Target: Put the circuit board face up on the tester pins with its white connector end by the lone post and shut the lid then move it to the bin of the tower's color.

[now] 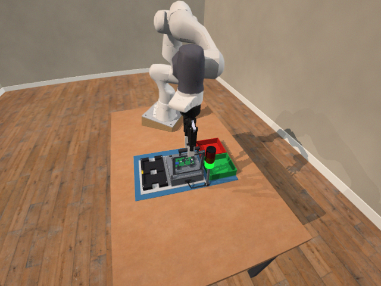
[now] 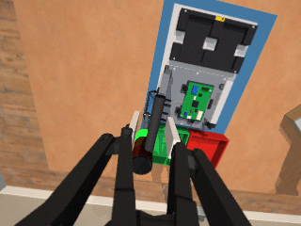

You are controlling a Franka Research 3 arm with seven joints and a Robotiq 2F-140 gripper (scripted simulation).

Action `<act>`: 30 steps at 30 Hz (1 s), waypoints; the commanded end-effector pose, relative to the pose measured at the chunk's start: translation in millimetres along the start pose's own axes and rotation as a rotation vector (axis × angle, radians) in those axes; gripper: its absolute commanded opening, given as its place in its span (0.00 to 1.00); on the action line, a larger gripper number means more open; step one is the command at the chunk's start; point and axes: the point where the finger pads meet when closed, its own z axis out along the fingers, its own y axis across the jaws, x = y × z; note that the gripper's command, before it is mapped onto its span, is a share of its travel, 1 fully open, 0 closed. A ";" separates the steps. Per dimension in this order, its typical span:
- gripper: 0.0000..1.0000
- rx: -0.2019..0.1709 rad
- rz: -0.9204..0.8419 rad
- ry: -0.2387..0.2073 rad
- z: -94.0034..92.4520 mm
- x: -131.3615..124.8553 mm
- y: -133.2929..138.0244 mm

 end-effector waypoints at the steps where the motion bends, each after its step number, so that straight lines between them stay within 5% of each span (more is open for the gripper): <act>1: 0.30 0.001 0.001 0.002 -0.8 -0.4 -0.7; 17: 0.30 0.001 0.001 0.002 -36.2 -0.5 -0.7; 27: 0.30 0.001 0.001 0.002 -42.5 -0.5 -0.7; 28: 0.58 0.001 0.001 0.002 -42.5 -0.5 -0.7; 30: 0.58 0.001 0.001 0.002 -42.5 -0.5 -0.7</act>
